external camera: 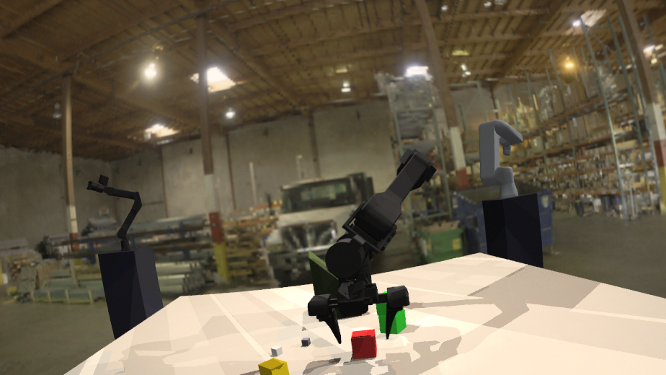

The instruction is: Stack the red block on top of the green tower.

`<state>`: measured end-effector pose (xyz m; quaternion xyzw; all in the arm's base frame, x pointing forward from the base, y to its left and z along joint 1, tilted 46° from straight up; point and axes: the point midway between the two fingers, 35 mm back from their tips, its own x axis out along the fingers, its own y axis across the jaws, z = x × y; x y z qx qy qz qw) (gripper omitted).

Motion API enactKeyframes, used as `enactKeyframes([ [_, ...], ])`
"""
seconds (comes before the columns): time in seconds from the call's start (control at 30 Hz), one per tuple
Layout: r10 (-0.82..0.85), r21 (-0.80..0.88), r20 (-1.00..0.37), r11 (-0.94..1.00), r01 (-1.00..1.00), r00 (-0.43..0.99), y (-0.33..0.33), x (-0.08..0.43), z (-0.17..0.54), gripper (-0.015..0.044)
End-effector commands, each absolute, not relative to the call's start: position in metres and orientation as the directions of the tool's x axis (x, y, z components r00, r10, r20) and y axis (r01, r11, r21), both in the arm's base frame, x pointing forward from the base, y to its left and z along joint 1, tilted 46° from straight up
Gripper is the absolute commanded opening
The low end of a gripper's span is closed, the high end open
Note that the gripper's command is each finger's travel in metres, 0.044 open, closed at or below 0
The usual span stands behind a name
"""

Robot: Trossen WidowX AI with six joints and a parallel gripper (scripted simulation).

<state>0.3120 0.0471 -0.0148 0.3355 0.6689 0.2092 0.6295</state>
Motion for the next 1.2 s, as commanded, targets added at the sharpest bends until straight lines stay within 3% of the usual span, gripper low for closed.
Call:
enactKeyframes([
  [0.0,0.717,0.705,-0.697,0.682,0.195,0.017,0.053,0.311,-0.021,0.044],
  [0.8,0.718,0.707,-0.696,0.68,0.195,0.016,0.064,0.31,-0.03,0.044],
  [1.13,0.718,0.707,-0.696,0.68,0.195,0.016,0.064,0.31,-0.03,0.0177],
  [1.17,0.718,0.707,-0.696,0.68,0.195,0.016,0.064,0.31,-0.03,0.0171],
])
